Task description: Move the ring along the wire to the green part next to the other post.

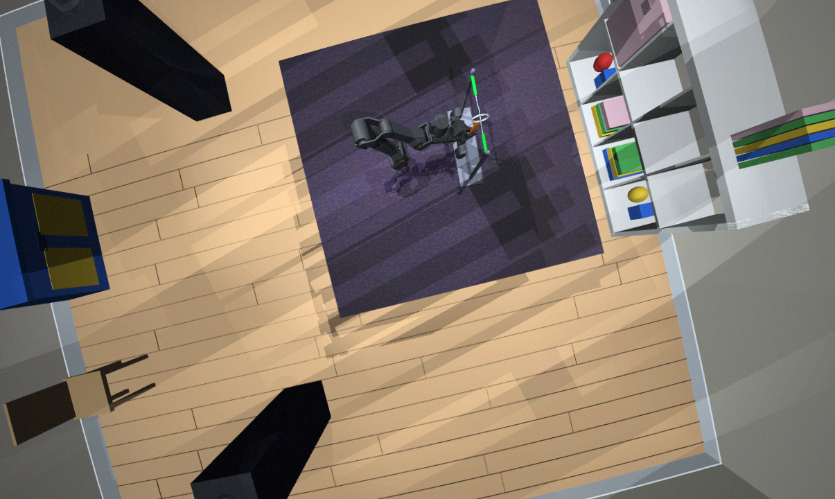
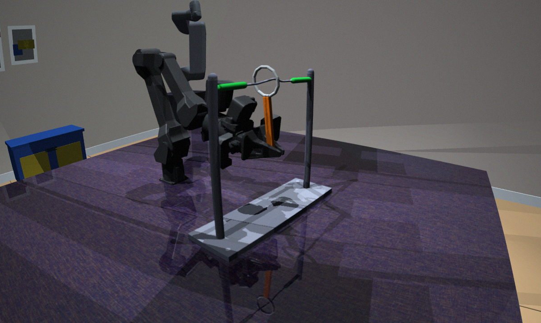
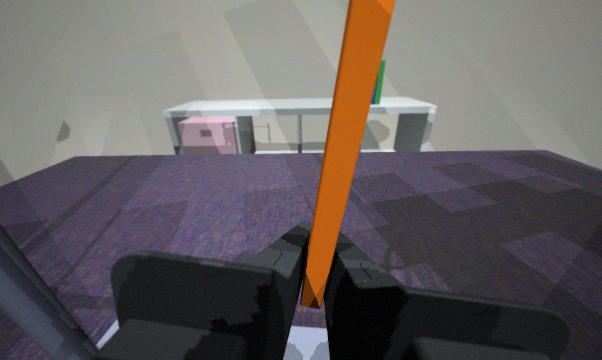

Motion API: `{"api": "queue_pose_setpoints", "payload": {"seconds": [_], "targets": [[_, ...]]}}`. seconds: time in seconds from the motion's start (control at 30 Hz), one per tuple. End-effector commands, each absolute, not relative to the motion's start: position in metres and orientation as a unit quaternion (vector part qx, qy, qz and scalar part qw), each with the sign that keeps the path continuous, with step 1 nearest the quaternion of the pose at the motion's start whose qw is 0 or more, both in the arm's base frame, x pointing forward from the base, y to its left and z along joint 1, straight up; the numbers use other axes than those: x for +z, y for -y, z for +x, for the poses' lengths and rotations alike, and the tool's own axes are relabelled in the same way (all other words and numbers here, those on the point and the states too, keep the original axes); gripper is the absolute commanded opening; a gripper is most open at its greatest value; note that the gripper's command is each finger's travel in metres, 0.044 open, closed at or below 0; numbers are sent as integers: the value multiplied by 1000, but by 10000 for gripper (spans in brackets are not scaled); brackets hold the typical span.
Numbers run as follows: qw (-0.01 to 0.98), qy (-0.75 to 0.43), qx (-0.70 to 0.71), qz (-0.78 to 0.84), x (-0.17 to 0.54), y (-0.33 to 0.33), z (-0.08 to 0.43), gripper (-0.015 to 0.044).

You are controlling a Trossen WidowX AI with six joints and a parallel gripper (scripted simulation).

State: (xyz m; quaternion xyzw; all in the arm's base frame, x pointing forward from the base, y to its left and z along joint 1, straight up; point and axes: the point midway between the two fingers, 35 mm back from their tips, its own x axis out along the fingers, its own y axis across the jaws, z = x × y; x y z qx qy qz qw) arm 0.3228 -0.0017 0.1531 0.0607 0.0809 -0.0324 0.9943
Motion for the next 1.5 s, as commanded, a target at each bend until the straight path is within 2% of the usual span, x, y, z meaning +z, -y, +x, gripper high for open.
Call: {"api": "queue_pose_setpoints", "payload": {"seconds": [0.0, 1.07, 1.47], "targets": [[994, -81, -34, 60, 154, -1, 323, -150], [993, -87, -27, -78, 155, 4, 323, -150], [993, -88, -25, -80, 152, -6, 324, -150]]}}
